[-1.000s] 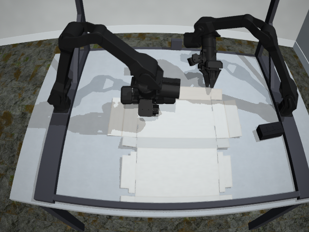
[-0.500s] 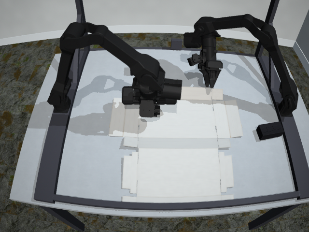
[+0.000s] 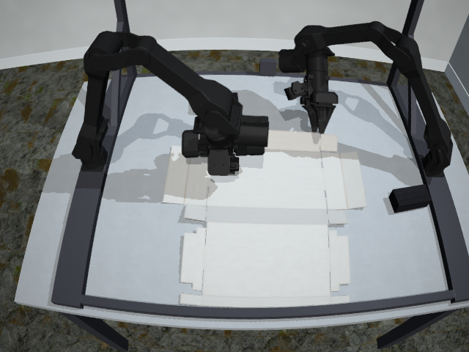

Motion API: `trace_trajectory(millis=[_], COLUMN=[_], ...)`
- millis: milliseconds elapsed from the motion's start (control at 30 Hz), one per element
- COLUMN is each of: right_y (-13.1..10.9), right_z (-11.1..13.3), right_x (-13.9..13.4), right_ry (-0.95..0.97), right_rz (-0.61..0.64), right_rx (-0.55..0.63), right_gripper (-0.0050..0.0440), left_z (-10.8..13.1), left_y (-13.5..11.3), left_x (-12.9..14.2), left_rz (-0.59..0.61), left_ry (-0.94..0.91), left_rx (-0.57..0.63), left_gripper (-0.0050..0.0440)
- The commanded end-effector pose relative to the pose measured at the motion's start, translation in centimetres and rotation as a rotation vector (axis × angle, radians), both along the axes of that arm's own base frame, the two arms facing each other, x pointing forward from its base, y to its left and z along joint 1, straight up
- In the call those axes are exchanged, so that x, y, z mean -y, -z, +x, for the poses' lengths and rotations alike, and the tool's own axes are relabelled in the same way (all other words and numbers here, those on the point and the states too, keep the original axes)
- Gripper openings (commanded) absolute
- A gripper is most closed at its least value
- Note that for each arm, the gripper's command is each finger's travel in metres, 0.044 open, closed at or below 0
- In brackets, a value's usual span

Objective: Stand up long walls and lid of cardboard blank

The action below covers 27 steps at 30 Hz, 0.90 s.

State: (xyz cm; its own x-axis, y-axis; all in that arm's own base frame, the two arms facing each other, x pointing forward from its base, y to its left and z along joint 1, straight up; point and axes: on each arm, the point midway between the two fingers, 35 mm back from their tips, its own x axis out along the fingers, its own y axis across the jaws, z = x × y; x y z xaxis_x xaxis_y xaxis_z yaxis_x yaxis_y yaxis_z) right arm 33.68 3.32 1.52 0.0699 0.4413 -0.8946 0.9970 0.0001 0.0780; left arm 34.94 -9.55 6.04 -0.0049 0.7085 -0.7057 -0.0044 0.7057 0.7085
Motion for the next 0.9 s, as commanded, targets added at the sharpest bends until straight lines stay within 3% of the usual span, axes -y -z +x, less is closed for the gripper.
trace_trajectory(millis=[0,367,700,867], right_y=[1.8,1.7,1.2,1.3], right_z=[-1.7,-0.2,0.3,0.2], right_x=[0.3,3.1,-0.1,-0.3], right_ry=[0.007,0.010,-0.035,-0.034], right_rz=[-0.028,-0.034,0.013,0.011], right_rx=[-0.049,-0.036,-0.046,-0.052], right_gripper=[0.0197,0.0197,0.0197,0.0197], left_z=[0.2,0.4,0.4,0.2], left_y=[-0.9,-1.0,-1.0,-1.2], left_x=[0.1,-0.8,-1.5,-1.6], left_rz=[-0.014,-0.013,-0.012,-0.117], left_ry=[0.005,0.005,0.005,-0.008], left_rx=[0.025,0.026,0.026,0.019], left_gripper=[0.0402,0.0402,0.0402,0.0402])
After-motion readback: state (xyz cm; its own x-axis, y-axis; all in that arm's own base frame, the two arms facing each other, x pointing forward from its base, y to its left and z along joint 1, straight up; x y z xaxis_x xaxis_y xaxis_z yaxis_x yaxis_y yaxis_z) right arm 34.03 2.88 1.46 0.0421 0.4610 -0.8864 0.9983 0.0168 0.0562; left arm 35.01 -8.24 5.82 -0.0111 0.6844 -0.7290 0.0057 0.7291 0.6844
